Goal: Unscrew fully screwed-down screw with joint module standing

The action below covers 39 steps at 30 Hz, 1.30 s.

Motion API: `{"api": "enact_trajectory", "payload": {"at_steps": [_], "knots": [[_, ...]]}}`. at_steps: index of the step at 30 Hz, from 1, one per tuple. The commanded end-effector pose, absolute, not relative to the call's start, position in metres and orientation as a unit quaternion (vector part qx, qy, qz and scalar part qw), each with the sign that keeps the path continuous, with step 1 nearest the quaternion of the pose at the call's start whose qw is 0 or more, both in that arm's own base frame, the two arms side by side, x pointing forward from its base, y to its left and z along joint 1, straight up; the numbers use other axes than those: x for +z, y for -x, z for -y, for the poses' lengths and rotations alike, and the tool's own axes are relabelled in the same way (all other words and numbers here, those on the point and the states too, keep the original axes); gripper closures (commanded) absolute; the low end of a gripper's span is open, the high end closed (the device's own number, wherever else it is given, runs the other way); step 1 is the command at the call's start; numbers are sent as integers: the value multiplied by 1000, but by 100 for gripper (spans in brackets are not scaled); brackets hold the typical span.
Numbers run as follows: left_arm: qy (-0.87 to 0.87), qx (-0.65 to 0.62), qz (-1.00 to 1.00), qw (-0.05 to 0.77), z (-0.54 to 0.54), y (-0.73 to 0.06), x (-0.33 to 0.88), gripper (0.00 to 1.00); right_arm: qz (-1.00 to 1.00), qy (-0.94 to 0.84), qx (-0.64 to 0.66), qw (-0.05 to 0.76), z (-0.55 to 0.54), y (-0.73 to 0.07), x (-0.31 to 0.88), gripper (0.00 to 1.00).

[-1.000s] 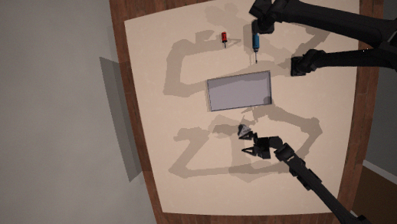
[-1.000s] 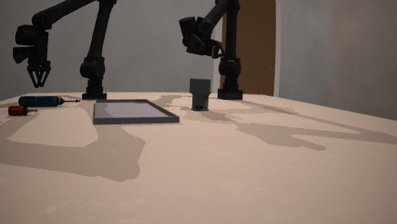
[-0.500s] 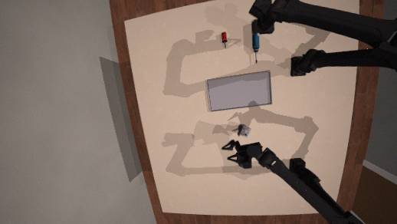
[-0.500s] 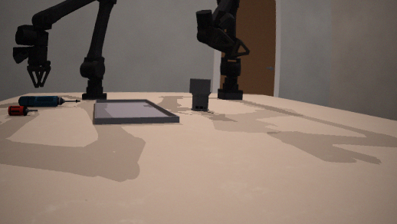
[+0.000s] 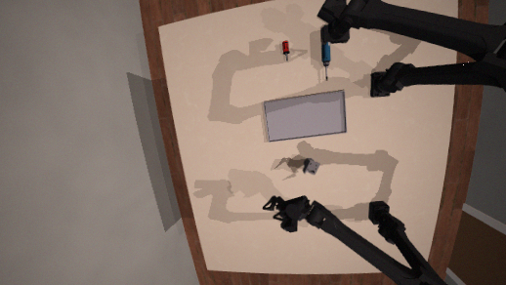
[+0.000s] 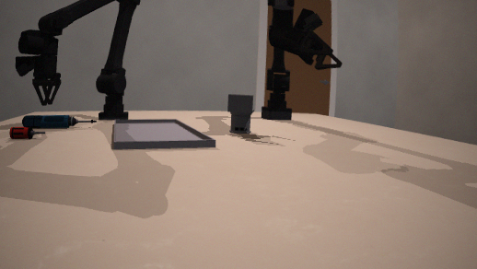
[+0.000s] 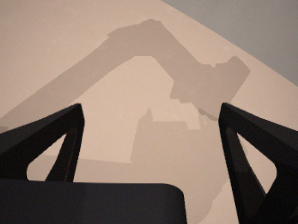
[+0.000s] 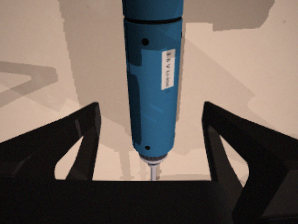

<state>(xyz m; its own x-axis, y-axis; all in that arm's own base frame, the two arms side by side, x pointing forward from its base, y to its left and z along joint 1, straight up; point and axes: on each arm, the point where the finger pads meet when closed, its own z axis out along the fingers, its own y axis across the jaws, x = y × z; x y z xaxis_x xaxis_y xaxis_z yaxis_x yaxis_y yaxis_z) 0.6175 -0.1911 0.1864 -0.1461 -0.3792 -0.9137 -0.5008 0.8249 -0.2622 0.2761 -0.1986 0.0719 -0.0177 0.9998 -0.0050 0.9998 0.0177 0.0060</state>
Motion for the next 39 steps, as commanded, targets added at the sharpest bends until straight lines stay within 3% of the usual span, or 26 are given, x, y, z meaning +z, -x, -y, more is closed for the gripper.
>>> {"api": "enact_trajectory", "payload": {"at_steps": [1, 12, 18, 29, 39], "knots": [[294, 37, -755, 584, 211, -632, 190, 14, -714, -700, 2, 16, 205, -285, 82, 35], [388, 59, -718, 574, 99, -710, 190, 14, -714, -700, 2, 16, 205, -285, 82, 35], [388, 54, -719, 574, 104, -712, 190, 14, -714, -700, 2, 16, 205, -285, 82, 35], [477, 76, -670, 564, -33, -767, 187, 14, -714, -700, 2, 16, 205, -285, 82, 35], [470, 70, -675, 565, -16, -767, 187, 14, -714, -700, 2, 16, 205, -285, 82, 35]]}}
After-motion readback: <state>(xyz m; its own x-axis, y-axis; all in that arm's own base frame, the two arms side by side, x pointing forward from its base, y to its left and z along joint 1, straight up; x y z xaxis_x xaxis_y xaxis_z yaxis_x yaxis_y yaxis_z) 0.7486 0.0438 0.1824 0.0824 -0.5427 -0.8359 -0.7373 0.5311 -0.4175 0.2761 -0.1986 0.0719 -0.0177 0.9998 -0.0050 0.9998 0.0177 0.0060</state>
